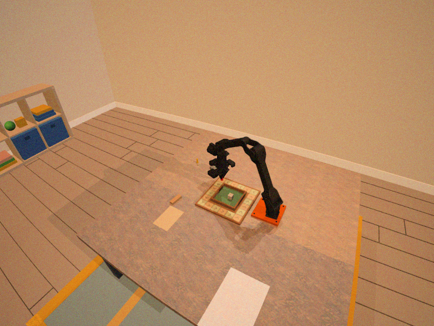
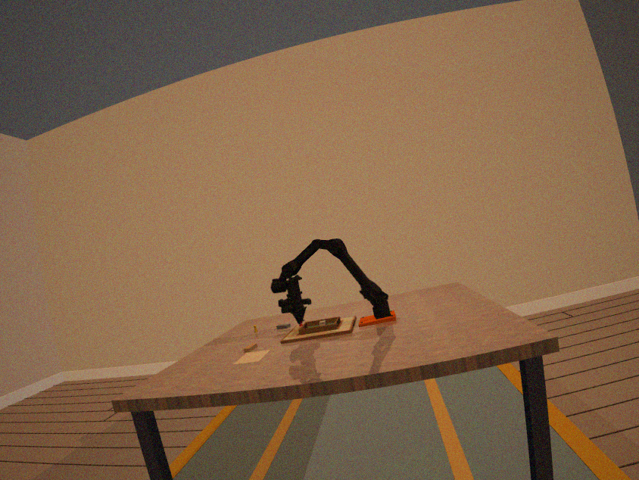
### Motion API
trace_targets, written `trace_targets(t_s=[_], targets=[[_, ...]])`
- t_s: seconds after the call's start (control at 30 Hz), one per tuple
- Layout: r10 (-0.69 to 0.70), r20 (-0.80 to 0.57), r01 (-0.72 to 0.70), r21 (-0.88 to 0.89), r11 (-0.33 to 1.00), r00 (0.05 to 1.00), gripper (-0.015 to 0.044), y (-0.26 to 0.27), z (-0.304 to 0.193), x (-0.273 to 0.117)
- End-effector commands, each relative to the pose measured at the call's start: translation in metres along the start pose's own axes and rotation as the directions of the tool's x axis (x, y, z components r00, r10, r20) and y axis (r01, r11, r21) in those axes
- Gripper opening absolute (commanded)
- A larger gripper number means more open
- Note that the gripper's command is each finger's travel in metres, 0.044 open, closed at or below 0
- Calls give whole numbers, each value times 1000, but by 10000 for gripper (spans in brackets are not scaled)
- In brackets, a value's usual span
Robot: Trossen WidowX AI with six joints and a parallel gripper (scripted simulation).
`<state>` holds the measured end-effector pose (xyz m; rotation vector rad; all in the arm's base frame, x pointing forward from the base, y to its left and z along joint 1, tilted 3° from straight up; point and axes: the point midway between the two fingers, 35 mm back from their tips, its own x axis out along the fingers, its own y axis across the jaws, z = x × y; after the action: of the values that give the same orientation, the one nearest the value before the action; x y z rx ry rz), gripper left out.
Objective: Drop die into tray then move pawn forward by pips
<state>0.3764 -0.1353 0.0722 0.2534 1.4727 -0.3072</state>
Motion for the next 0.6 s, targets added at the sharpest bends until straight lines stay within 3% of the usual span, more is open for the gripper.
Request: trace_targets(t_s=[0.0, 0.57], targets=[[3, -5, -3, 1, 1000, 1000, 0, 0, -1, 2], [1, -2, 0, 6, 1000, 1000, 0, -3, 5, -73]])
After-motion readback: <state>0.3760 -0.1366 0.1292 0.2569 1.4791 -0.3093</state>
